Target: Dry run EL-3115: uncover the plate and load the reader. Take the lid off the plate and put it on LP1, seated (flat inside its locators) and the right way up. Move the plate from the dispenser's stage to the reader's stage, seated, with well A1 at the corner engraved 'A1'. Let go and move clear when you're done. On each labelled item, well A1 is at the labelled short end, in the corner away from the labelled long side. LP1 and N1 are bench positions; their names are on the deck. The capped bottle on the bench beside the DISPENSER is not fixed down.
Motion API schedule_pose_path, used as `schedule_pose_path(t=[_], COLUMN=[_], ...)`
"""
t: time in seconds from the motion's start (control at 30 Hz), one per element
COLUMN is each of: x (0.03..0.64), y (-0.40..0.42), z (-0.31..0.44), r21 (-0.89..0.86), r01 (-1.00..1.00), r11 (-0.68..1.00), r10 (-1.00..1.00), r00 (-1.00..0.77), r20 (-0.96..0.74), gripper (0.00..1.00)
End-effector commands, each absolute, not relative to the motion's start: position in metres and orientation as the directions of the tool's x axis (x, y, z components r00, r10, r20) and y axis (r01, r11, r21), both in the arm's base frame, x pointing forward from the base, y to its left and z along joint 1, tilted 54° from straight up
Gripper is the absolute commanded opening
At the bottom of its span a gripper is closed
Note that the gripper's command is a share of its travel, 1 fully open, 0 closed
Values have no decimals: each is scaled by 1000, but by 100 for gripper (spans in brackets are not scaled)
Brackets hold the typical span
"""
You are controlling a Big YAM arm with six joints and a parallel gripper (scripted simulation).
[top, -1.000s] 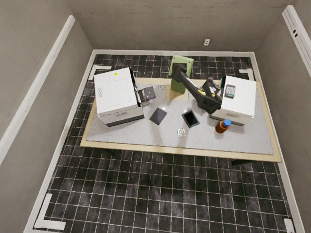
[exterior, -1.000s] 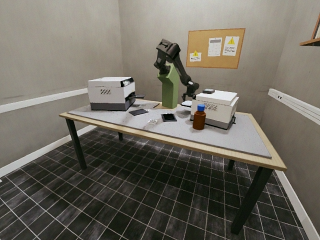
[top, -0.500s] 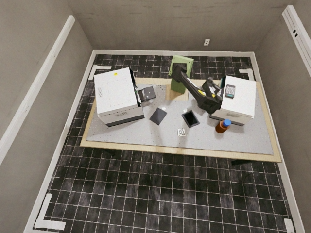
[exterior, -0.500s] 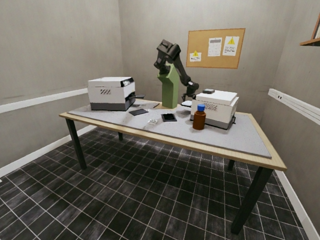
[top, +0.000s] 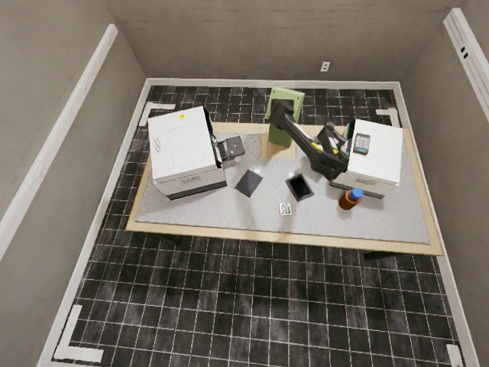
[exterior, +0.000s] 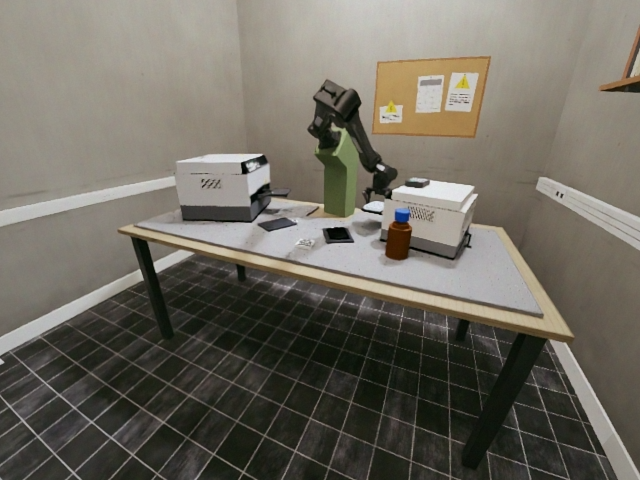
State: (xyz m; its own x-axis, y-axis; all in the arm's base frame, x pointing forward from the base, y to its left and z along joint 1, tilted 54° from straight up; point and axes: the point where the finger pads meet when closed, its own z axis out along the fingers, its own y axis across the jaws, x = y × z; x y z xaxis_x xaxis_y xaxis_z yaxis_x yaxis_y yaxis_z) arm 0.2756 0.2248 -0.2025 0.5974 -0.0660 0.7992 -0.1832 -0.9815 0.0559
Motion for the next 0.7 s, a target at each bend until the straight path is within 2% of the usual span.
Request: schedule_pose_path(t=[0.0,0.67], x=[275,260], y=[244,220], z=[-197,-205], r21=[44,95], r01=[-150,-139], r11=[-988,-986], r10=[-55,-11], r00=[596,614], r20=[801,789], gripper=[100,100])
